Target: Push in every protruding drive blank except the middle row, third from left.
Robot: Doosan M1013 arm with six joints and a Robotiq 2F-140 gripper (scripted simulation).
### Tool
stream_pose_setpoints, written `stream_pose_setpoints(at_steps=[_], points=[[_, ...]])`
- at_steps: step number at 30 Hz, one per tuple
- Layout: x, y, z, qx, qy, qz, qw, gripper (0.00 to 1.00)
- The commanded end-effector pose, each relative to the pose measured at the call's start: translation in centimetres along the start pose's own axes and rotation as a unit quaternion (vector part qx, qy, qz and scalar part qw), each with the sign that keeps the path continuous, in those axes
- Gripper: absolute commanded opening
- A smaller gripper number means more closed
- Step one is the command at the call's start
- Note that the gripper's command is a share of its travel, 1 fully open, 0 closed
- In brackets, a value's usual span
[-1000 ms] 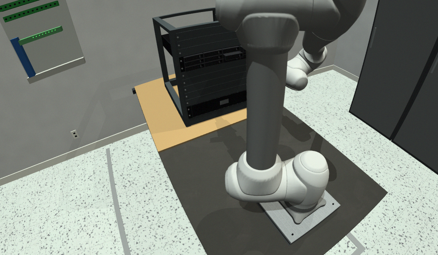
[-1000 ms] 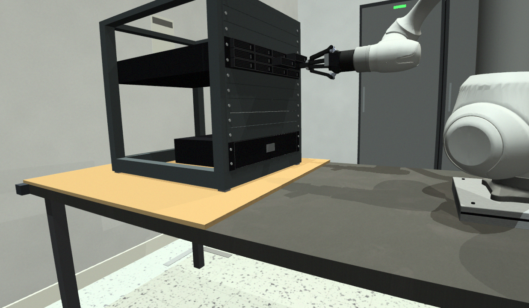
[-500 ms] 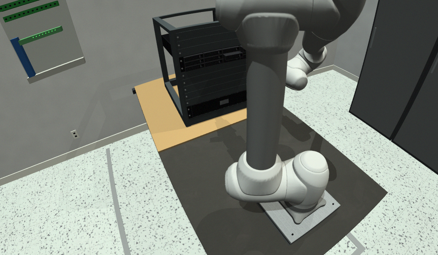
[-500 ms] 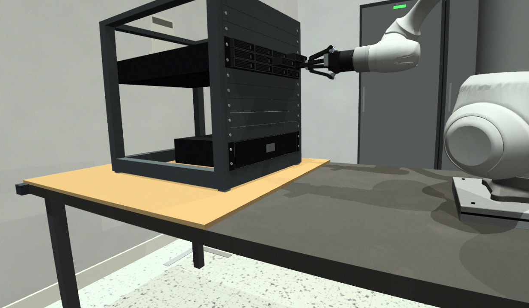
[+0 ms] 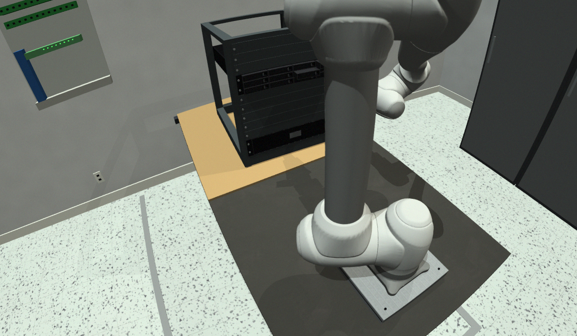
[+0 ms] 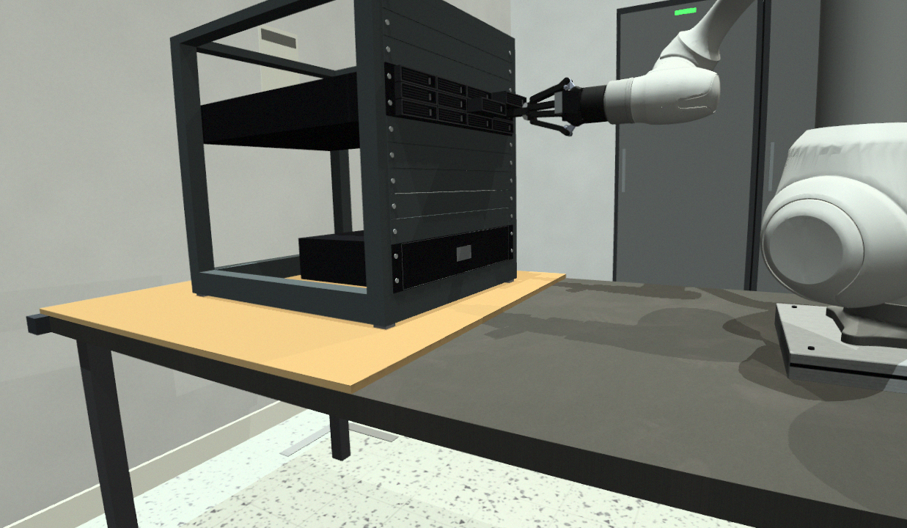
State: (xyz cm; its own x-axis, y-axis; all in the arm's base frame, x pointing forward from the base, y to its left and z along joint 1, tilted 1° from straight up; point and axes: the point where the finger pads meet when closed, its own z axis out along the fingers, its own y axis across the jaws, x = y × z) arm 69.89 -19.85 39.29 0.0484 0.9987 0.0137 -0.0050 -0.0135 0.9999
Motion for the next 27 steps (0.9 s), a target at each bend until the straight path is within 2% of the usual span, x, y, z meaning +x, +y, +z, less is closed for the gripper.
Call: stream_pose_setpoints(at_steps=[1,27], points=[[0.00,0.07,0.01,0.000,0.000,0.000,1.000,0.10],[-0.01,0.07,-0.26,0.000,0.000,0.000,1.000,0.10]])
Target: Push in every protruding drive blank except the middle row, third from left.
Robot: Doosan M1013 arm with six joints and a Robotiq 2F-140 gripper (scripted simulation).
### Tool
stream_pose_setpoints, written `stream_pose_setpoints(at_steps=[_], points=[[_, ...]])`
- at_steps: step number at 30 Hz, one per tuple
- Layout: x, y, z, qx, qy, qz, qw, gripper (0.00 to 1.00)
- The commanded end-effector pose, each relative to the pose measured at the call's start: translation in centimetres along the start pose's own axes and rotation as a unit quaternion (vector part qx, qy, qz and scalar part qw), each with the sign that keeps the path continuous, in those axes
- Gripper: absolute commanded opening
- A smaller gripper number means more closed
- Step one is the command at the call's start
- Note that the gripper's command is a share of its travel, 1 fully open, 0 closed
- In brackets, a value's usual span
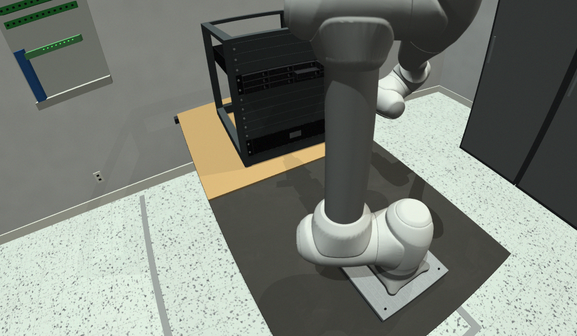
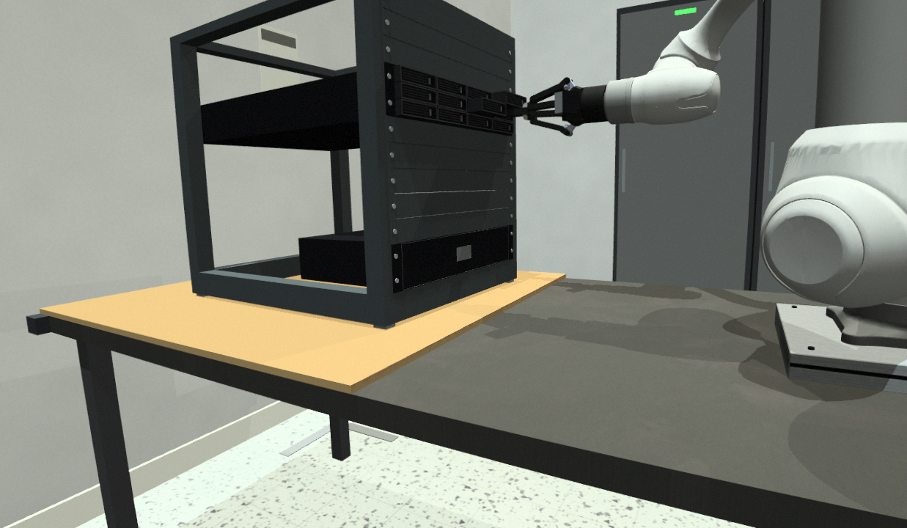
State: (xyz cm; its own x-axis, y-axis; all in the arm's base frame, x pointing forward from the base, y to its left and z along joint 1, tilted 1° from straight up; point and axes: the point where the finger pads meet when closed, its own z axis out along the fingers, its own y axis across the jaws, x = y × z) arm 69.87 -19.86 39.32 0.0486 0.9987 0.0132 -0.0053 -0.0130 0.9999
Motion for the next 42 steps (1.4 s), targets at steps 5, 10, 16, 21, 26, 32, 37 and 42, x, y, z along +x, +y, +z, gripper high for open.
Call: stream_pose_setpoints(at_steps=[5,10,16,21,26,32,37,42], points=[[0.0,0.0,-1.6,0.000,0.000,0.000,1.000,0.10],[0.0,0.0,-3.9,0.000,0.000,0.000,1.000,0.10],[0.0,0.0,-7.1,0.000,0.000,0.000,1.000,0.10],[0.0,0.0,-8.2,0.000,0.000,0.000,1.000,0.10],[0.0,0.1,-8.2,0.000,0.000,0.000,1.000,0.10],[0.0,2.6,-8.2,0.000,0.000,0.000,1.000,0.10],[0.0,2.9,-7.9,0.000,0.000,0.000,1.000,0.10],[0.0,2.9,-6.3,0.000,0.000,0.000,1.000,0.10]])
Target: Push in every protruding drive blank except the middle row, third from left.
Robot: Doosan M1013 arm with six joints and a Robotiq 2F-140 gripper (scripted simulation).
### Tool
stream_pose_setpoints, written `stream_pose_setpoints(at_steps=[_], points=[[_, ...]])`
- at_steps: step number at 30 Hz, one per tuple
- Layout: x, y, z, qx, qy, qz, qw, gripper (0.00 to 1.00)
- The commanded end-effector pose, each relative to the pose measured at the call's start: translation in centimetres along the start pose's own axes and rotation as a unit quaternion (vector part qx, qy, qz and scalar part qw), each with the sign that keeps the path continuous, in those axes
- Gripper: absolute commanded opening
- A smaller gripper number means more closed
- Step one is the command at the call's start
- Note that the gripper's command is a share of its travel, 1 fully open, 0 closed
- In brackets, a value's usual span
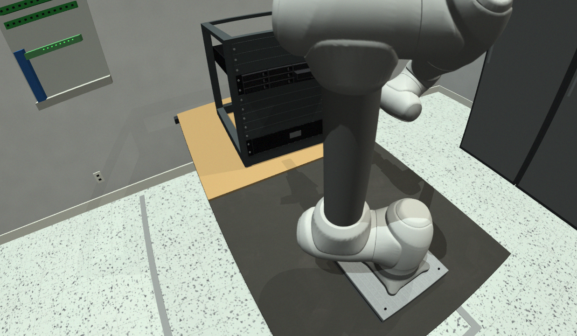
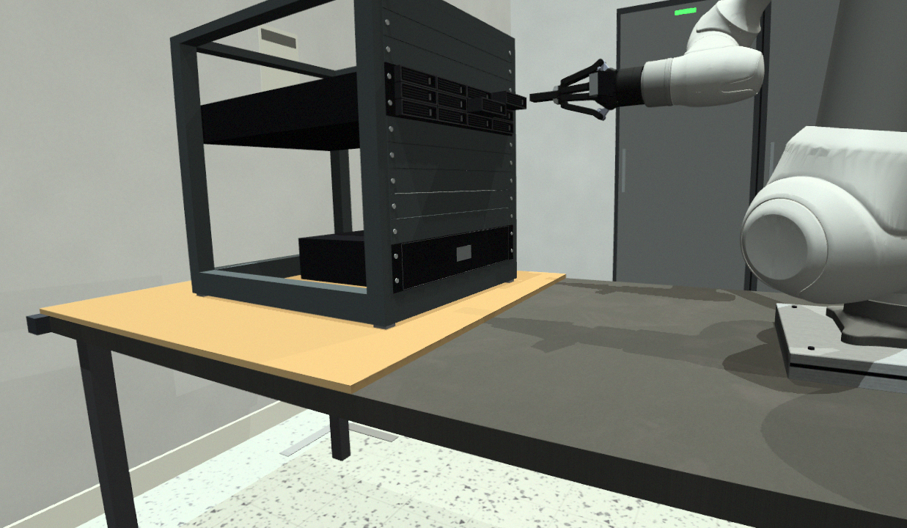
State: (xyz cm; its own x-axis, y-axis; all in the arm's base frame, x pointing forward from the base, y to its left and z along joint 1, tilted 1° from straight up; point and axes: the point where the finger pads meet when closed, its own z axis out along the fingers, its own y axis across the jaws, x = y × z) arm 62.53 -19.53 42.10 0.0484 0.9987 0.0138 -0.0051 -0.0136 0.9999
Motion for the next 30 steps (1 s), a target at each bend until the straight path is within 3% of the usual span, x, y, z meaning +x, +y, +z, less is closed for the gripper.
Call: stream_pose_setpoints(at_steps=[1,5,30], points=[[0.0,0.1,1.6,0.000,0.000,0.000,1.000,0.10],[0.0,0.1,3.0,0.000,0.000,0.000,1.000,0.10],[0.0,0.1,3.0,0.000,0.000,0.000,1.000,0.10]])
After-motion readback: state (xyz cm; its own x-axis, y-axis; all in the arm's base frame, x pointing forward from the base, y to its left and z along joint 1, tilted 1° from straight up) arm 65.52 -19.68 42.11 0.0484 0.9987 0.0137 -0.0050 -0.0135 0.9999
